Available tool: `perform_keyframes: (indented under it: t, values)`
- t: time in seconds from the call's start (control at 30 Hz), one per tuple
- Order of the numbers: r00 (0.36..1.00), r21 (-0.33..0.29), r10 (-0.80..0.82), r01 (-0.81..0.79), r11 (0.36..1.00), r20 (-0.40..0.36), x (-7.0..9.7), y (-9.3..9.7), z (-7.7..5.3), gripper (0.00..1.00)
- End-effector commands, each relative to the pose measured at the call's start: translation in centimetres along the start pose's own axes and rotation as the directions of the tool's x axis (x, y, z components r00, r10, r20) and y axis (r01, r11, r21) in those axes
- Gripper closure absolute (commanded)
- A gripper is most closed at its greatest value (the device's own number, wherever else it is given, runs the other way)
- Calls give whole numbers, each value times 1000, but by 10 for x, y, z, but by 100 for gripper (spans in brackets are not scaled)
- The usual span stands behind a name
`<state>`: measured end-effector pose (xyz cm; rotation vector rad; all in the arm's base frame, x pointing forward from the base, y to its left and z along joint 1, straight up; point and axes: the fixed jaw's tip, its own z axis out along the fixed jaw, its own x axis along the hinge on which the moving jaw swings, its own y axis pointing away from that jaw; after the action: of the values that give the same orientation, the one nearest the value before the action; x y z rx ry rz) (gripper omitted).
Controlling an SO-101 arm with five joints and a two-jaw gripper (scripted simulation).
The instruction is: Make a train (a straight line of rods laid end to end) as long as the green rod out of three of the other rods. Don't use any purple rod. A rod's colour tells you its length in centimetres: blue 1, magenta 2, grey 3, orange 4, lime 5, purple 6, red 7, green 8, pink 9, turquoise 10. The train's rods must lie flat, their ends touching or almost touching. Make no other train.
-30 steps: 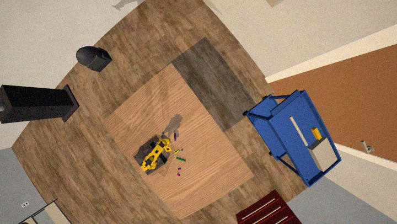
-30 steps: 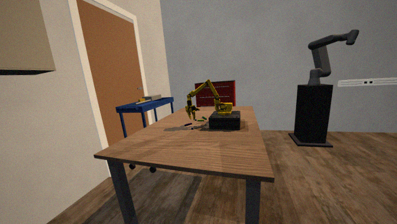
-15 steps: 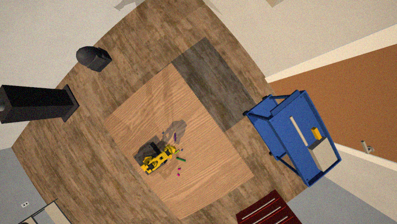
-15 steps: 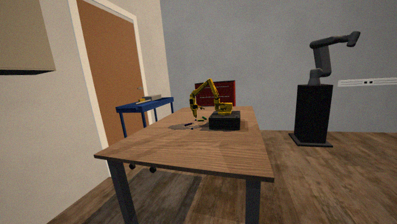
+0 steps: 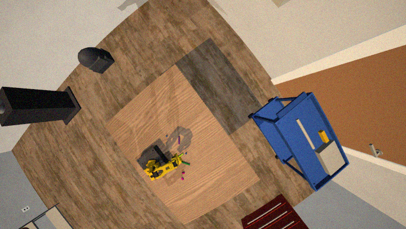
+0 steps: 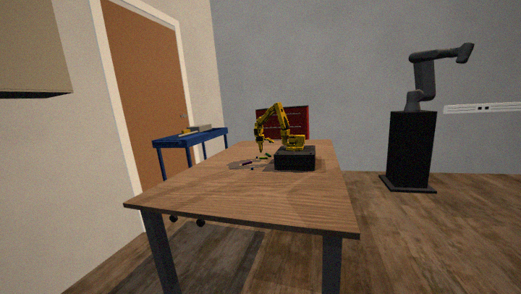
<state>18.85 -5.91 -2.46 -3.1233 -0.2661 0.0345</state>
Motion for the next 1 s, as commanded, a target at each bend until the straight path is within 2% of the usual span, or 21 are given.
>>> perform_keyframes:
  t: [0.0, 0.77, 0.8, 0.97]
  values:
    - [995, -4, 94, -94, 996, -15, -6, 9, -1, 81]
    - [992, -3, 125, -125, 992, -15, -9, 11, -1, 81]
    - [988, -8, 150, -150, 989, -30, -11, 13, -5, 81]
    - [988, -8, 150, -150, 989, -30, -11, 13, -5, 81]
